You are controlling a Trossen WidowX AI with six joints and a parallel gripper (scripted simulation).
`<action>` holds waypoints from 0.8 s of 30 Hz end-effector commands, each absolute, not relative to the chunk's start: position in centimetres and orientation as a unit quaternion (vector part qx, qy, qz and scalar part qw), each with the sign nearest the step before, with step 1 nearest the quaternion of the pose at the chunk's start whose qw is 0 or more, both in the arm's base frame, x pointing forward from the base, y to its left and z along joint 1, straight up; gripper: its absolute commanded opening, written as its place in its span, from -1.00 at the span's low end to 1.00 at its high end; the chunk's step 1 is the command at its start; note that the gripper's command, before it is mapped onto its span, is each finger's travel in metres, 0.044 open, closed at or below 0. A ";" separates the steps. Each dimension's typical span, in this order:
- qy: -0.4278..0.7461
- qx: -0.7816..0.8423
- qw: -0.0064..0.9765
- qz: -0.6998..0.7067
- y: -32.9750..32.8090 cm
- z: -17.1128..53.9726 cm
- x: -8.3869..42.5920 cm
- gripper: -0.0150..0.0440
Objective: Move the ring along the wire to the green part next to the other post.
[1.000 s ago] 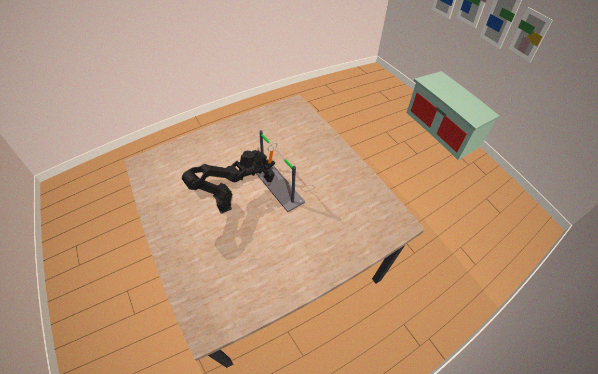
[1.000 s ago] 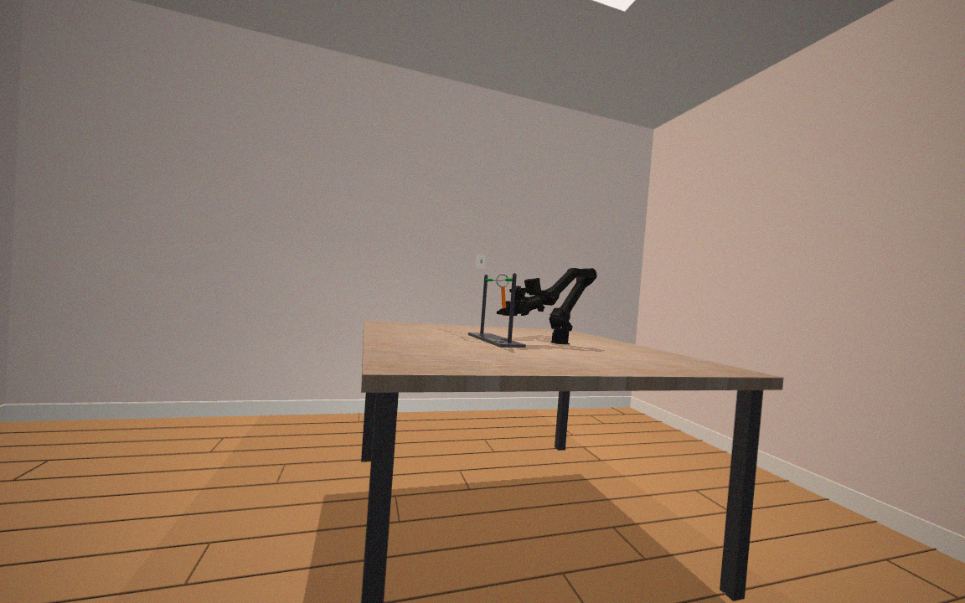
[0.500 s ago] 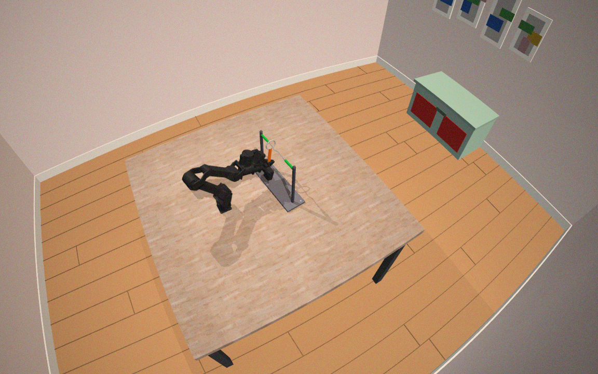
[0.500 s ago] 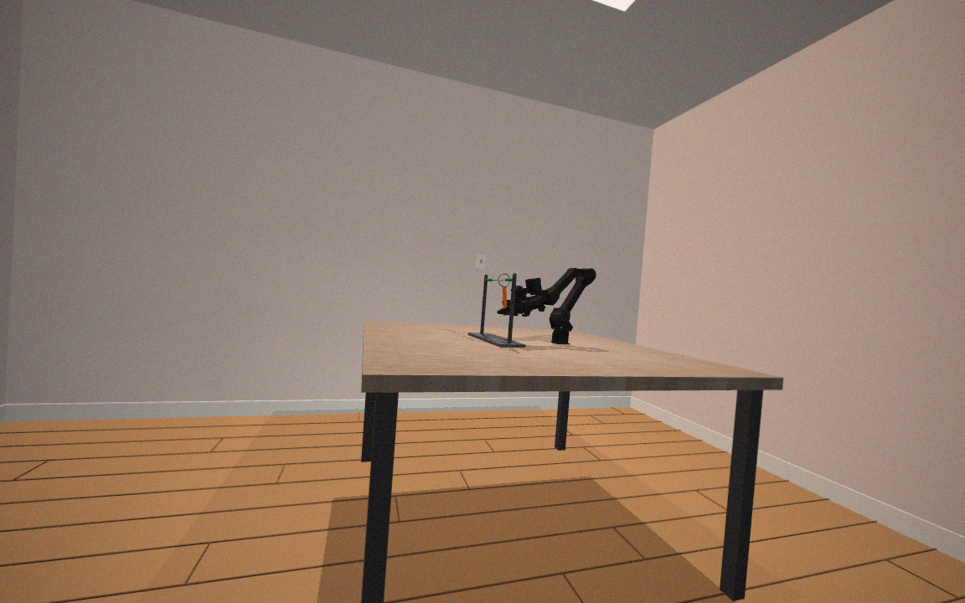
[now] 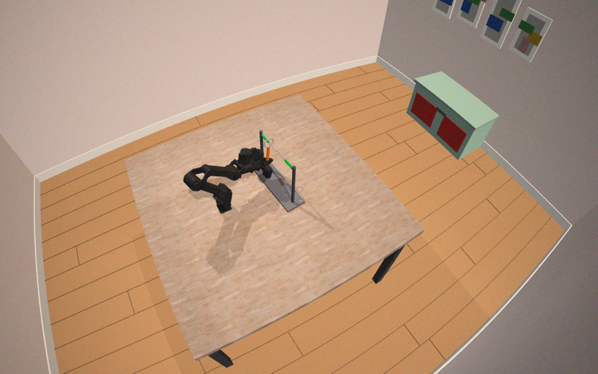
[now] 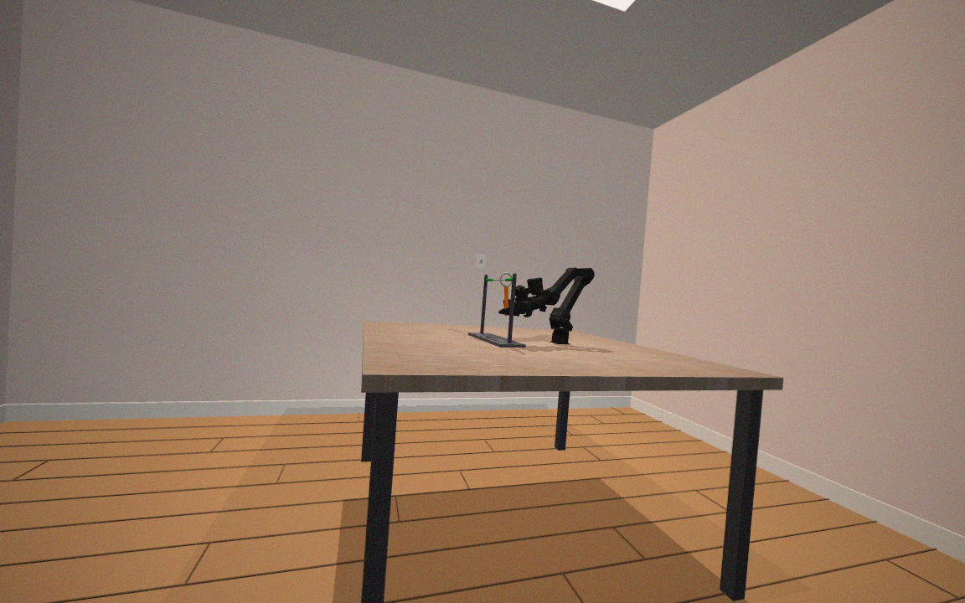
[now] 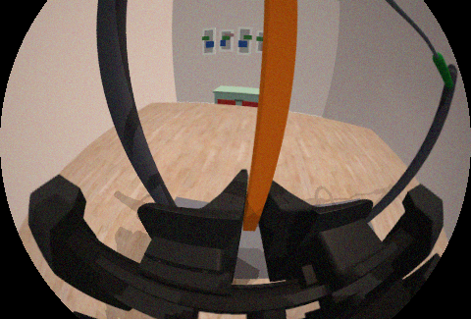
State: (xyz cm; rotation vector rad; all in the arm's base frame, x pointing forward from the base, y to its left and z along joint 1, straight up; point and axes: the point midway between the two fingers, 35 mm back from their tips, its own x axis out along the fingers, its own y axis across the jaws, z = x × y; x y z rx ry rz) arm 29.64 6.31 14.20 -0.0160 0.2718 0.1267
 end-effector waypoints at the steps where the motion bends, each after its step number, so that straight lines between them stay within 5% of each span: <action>1: 0.136 -0.007 0.989 0.063 6.7 14.2 29.7 -1.00; 24: 0.136 -0.006 0.988 0.068 8.4 13.6 29.6 -1.00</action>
